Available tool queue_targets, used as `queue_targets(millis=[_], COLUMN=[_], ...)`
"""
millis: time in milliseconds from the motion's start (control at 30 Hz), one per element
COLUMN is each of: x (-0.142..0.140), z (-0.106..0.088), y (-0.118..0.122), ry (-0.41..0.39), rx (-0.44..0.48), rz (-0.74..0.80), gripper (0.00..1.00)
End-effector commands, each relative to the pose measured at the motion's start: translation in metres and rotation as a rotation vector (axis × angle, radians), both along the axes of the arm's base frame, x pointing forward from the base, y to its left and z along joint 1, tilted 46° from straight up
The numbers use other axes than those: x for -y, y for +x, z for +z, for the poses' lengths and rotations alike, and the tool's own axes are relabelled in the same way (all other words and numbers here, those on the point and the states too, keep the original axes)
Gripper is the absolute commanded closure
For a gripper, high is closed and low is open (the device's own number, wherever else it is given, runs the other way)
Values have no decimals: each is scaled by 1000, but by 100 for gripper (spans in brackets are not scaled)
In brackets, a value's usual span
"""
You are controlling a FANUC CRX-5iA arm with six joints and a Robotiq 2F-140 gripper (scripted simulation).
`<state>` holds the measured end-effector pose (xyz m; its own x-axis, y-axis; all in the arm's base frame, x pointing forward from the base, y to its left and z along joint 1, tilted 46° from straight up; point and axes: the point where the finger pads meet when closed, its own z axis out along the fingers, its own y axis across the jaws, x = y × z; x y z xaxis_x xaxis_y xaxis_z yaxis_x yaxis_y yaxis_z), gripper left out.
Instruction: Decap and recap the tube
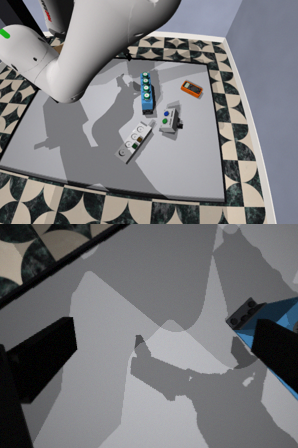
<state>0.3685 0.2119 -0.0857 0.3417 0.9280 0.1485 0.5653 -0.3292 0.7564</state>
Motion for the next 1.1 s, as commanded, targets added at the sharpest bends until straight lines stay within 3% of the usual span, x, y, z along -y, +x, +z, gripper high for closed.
queue_targets(millis=[0,533,567,1067], x=[-1,-1,-1,-1], z=[0,0,0,0], y=[0,0,0,0], ry=[1,1,1,1], rx=[0,0,0,0], rz=[1,1,1,1], gripper=[0,0,59,59])
